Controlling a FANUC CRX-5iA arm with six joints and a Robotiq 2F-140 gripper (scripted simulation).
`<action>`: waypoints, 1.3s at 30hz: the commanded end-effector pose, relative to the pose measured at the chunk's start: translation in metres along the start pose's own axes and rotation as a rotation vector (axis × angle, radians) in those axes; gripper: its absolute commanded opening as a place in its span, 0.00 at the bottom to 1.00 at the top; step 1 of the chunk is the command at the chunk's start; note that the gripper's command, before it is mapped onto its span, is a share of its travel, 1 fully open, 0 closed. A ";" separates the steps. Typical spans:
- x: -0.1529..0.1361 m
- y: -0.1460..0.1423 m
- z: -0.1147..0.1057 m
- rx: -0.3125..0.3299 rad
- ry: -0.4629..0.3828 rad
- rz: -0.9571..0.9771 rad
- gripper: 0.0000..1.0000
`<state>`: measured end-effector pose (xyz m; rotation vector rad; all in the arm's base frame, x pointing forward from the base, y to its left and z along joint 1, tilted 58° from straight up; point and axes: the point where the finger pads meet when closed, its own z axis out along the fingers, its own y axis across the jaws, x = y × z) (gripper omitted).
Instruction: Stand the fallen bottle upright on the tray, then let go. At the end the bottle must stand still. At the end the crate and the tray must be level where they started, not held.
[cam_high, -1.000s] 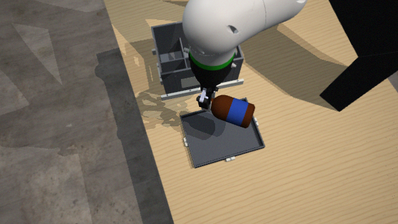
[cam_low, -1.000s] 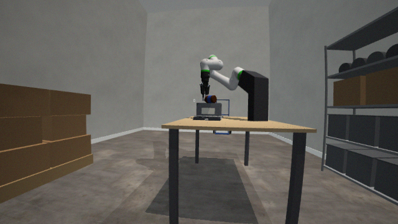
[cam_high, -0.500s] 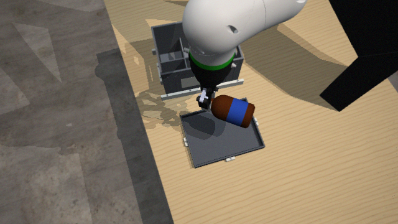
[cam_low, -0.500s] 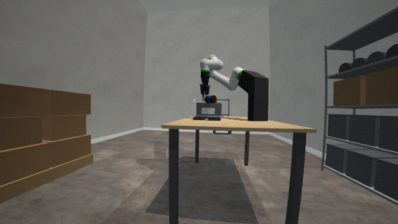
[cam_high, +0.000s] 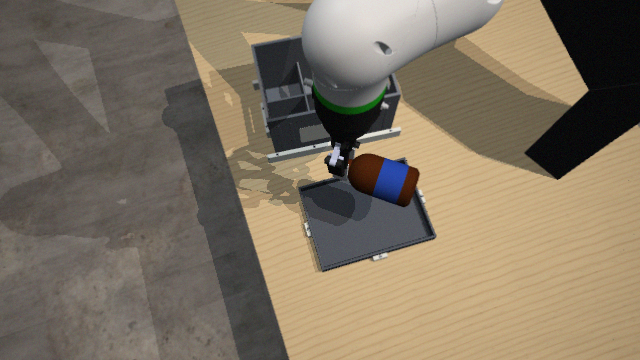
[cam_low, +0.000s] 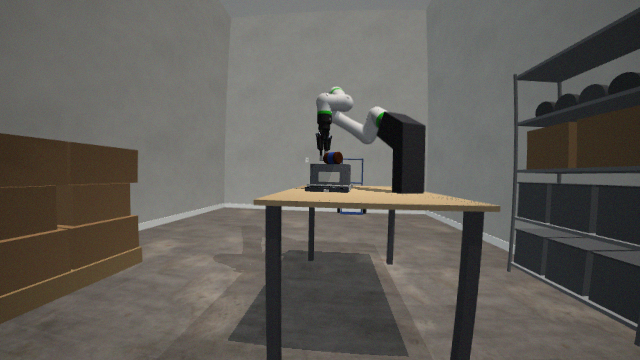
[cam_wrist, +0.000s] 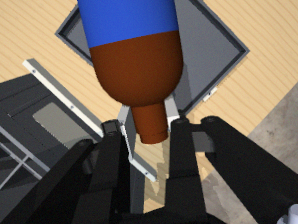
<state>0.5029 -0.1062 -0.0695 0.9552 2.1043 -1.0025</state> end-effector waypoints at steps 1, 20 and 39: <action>0.000 0.000 0.000 0.000 0.000 0.000 0.00; 0.001 -0.001 0.001 0.007 -0.069 -0.001 0.00; 0.003 0.000 0.000 0.002 -0.161 0.000 0.00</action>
